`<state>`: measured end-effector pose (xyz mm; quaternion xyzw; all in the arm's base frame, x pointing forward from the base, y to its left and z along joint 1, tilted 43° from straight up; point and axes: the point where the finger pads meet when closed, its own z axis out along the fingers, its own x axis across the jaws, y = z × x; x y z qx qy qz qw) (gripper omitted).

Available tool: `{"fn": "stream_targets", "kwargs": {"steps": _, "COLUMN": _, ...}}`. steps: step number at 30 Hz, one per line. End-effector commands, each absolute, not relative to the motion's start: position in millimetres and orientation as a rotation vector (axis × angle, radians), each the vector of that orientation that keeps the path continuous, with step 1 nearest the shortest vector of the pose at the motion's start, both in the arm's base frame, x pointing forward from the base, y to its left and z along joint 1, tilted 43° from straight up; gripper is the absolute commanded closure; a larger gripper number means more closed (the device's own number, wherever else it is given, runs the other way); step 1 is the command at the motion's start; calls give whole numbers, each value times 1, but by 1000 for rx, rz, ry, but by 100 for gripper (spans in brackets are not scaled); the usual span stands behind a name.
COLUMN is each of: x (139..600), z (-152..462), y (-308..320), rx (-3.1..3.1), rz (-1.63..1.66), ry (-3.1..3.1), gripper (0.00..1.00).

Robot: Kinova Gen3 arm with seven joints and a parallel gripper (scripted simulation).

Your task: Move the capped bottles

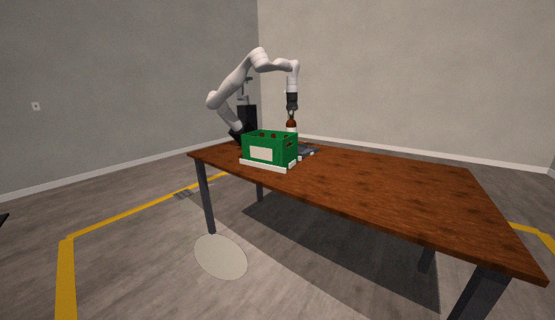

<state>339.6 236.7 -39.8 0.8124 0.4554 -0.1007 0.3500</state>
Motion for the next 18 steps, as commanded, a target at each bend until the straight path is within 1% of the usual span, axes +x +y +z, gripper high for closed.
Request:
{"fn": "stream_targets", "kwargs": {"steps": 1, "x": 340, "z": -41, "y": 237, "rx": 2105, "rz": -259, "ry": 1181, "gripper": 100}}
{"fn": "stream_targets", "kwargs": {"steps": 18, "x": 344, "z": -61, "y": 218, "rx": 2105, "rz": -258, "ry": 1181, "gripper": 100}}
